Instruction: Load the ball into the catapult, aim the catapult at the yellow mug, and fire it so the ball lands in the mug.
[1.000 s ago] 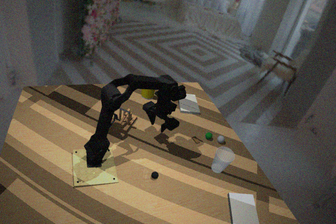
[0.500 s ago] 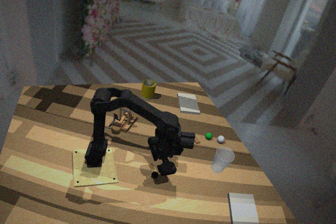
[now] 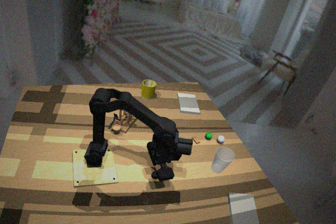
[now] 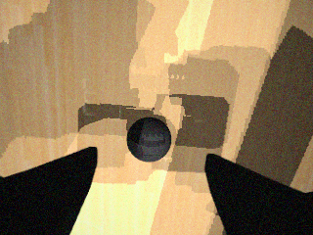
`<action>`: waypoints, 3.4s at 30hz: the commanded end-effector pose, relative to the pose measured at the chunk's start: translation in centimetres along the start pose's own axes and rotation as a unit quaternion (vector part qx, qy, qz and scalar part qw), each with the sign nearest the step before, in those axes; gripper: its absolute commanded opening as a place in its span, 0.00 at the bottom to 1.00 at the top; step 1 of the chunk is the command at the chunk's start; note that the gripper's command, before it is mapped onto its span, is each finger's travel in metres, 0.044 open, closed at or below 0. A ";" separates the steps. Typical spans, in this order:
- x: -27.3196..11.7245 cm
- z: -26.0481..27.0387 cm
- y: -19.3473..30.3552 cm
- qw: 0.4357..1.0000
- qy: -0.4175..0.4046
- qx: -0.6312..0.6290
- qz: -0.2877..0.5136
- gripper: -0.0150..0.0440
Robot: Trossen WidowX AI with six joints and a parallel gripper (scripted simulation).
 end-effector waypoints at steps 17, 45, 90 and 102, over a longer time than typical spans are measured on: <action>3.5 0.1 0.2 1.000 -0.004 -0.002 0.005 0.76; 0.9 0.0 -0.7 1.000 -0.004 -0.002 0.005 0.25; -7.2 10.1 0.4 0.991 -0.013 -0.125 0.052 0.25; -6.6 15.3 2.4 0.978 -0.006 -0.195 0.080 0.25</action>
Point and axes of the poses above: the point midway between the two fingers, 35 mm back from their tips, its own x axis out along the fingers, its own z axis across the jaws, y = z × x, the point moved 4 cm from there along -x, back along the fingers, and after that the axes turned 11 degrees about x, right-handed, at the moved point
